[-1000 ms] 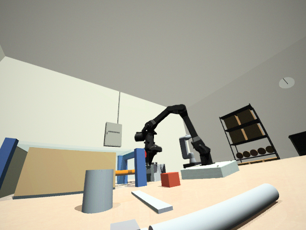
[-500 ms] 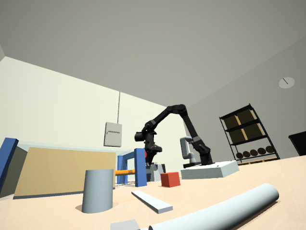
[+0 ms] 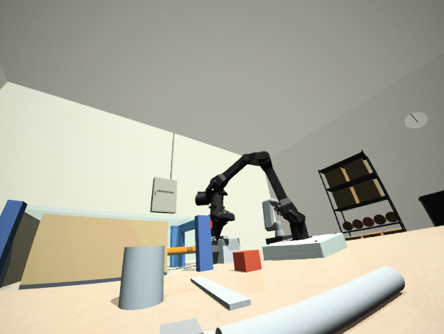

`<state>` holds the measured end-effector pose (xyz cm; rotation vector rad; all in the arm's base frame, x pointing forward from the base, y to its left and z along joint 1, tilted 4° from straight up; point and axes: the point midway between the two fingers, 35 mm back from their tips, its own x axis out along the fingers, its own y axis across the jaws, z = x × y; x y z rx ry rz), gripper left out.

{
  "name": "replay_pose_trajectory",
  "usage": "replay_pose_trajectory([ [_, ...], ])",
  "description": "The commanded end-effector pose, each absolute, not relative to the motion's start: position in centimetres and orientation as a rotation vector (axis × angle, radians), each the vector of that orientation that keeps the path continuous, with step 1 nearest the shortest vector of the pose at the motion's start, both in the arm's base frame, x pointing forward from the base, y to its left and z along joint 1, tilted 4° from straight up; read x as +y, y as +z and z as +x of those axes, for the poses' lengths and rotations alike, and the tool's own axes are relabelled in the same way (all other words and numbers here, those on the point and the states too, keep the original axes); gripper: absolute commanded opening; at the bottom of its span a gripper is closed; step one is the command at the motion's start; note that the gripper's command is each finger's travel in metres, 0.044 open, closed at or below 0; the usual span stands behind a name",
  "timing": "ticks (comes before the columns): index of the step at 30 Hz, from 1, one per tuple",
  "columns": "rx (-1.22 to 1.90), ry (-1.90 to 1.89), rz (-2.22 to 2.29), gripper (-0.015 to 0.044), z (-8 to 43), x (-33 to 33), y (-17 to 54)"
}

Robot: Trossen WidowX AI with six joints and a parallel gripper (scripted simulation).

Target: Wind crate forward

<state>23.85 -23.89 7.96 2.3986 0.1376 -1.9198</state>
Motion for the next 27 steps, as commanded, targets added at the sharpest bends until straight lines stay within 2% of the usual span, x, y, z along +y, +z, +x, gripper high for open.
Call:
replay_pose_trajectory([
  [1,0.102,-1.945,2.413,0.0000,23.82,-24.10,7.56],
  [27,0.282,-1.864,2.317,0.0000,23.71,-23.36,7.63],
])
